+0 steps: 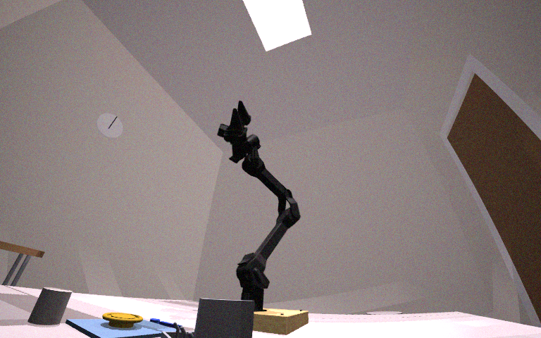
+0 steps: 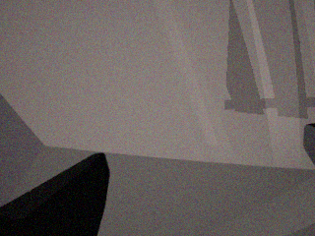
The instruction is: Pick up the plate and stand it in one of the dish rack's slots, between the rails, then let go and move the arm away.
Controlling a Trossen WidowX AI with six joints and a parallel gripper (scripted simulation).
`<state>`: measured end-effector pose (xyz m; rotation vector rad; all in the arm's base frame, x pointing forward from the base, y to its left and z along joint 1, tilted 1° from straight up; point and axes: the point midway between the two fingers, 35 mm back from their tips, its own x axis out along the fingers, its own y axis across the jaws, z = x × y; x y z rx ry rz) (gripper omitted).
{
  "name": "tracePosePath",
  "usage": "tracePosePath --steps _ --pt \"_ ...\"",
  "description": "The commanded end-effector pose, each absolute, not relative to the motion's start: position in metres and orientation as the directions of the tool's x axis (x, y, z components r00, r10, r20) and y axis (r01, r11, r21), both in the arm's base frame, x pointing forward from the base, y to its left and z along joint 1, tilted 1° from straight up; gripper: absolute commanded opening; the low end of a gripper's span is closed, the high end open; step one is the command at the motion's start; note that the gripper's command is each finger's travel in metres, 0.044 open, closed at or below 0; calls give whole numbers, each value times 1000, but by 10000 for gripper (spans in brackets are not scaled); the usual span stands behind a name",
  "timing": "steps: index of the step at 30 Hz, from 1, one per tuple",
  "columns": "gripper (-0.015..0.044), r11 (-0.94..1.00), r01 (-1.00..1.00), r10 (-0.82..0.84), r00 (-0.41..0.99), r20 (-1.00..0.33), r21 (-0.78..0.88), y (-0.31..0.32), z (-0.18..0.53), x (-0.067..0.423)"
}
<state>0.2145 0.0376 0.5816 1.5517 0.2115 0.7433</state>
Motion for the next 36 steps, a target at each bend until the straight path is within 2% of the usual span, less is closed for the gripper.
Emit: tracePosePath --steps 1,17,36 --pt "400 -145 -283 529 788 316 948 32 575 228" --pt "400 28 -187 407 899 160 982 0 530 293" --pt "400 309 48 285 948 -140 950 -26 450 353"
